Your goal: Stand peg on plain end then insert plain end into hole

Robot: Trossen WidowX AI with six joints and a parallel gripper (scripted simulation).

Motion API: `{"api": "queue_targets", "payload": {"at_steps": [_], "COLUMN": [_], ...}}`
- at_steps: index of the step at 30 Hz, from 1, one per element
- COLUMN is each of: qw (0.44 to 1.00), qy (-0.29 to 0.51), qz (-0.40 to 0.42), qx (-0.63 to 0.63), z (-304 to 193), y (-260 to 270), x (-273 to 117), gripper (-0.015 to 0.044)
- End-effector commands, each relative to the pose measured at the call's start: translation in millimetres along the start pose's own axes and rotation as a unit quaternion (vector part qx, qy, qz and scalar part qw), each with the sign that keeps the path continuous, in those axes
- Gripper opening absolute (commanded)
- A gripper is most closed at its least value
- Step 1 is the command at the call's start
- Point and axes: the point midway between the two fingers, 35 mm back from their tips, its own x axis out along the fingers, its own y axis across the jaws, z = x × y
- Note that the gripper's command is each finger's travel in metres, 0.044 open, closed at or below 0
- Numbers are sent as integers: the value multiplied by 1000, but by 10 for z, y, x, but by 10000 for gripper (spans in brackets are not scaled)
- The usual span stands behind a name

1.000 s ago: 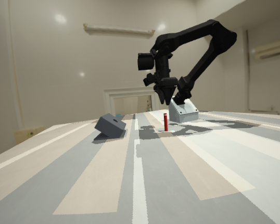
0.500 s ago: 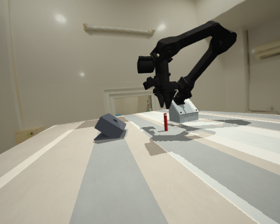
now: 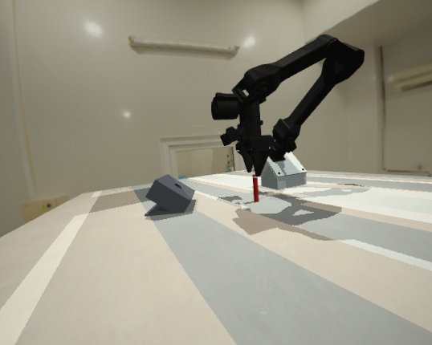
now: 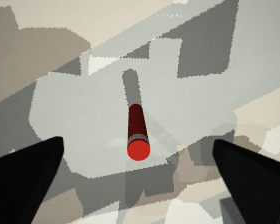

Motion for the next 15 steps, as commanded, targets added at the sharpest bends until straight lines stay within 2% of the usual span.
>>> {"api": "queue_targets", "payload": {"at_steps": [1, 15], "qw": [1000, 1000], "qy": [3, 3], "qz": [2, 3], "qx": [4, 4], "z": [-16, -28], "y": [-9, -1], "x": [76, 305], "gripper": [440, 440]}}
